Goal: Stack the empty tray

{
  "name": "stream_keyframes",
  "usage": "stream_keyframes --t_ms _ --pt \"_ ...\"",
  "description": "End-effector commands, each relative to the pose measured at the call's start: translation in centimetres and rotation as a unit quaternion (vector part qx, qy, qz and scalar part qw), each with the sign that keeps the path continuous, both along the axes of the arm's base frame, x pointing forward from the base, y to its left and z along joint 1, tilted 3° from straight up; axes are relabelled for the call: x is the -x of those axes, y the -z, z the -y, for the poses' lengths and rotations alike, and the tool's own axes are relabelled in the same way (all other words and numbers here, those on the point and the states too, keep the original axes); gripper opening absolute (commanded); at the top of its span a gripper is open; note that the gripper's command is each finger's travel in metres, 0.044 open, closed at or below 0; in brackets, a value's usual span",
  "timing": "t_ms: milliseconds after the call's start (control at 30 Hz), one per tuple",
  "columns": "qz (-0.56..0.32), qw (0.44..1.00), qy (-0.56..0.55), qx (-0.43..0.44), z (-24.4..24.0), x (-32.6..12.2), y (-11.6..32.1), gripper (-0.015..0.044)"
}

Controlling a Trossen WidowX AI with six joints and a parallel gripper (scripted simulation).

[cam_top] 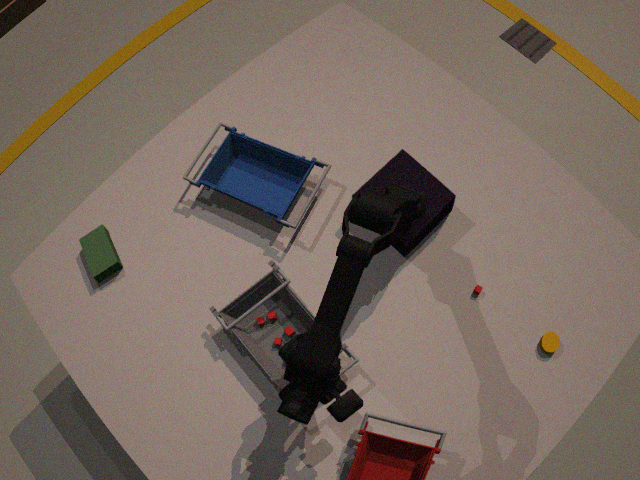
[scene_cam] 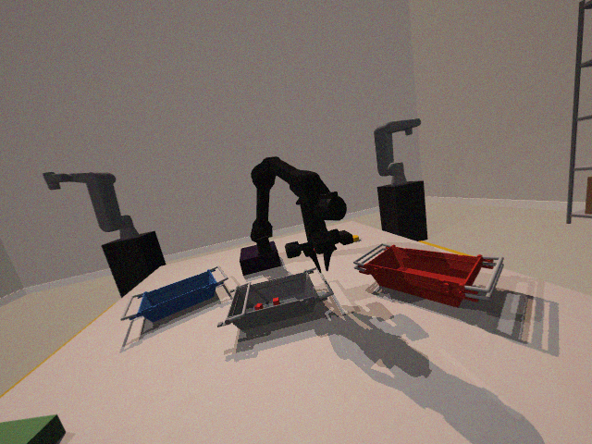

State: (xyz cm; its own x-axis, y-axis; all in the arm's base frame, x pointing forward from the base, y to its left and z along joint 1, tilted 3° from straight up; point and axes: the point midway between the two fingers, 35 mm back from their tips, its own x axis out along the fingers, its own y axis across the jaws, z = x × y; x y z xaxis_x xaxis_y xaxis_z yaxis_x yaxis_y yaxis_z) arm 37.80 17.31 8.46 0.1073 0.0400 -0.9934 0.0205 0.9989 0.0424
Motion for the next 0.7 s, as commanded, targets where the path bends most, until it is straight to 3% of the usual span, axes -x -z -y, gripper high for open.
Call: stream_keyframes --t_ms 0,300,667 --pt "-0.009 1.0 0.002 0.005 0.1 0.1 2.5 0.0081" --pt "-0.009 1.0 0.002 0.005 0.1 0.0 4.8 0.0081" --pt "-0.009 1.0 0.002 0.006 2.5 0.3 1.8 0.0081"
